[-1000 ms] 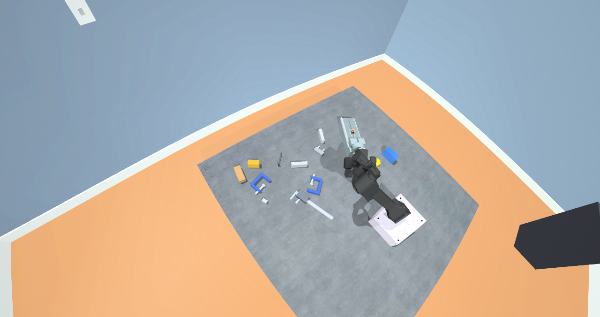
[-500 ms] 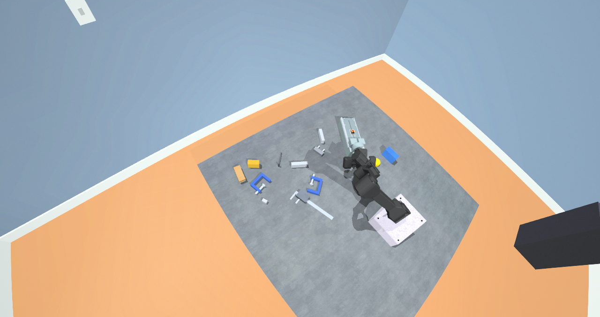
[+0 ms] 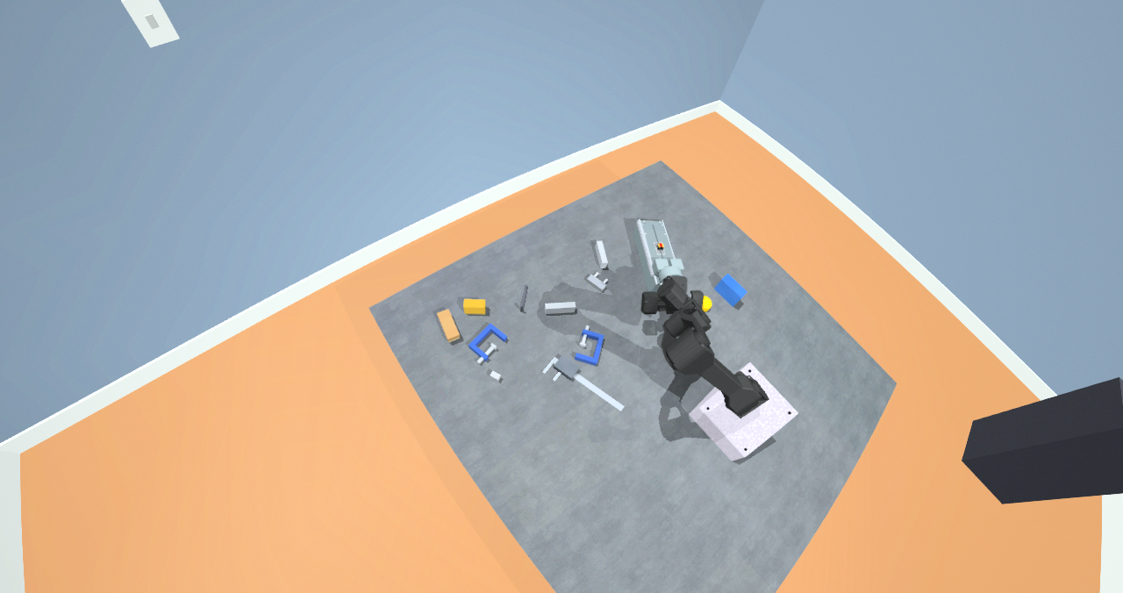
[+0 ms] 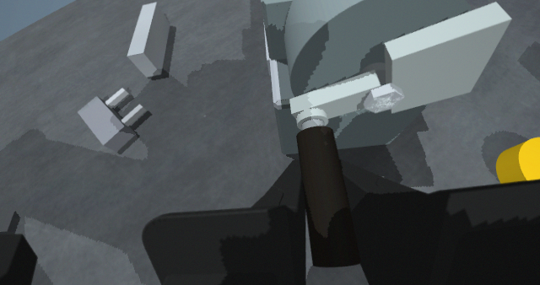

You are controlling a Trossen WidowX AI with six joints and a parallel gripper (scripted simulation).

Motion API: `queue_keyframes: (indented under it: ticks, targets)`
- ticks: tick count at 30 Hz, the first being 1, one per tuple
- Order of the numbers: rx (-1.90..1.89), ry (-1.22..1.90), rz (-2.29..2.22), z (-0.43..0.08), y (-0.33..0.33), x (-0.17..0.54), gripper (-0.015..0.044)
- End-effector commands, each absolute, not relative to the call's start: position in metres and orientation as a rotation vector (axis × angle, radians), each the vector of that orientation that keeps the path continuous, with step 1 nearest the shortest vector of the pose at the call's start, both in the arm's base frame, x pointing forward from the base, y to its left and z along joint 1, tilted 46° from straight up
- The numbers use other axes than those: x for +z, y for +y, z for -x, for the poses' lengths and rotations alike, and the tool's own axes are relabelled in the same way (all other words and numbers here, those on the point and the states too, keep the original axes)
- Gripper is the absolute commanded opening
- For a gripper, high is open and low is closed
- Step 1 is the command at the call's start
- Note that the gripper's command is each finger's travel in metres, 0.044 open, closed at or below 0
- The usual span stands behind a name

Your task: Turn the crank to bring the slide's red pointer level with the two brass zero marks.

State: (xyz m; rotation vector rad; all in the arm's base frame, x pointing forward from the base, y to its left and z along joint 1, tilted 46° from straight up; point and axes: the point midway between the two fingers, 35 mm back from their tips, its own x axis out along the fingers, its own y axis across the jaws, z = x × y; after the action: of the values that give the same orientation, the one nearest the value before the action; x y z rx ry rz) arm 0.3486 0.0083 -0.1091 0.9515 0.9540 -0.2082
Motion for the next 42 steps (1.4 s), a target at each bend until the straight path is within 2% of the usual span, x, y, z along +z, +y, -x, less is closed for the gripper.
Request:
queue_keyframes:
  ticks: [1,42]
  targets:
    - [-0.204,0.950,-0.954,-0.350,0.006,-0.104,0.0000]
    - [-0.205,0.950,-0.953,-0.348,-0.011,-0.092,0.0000]
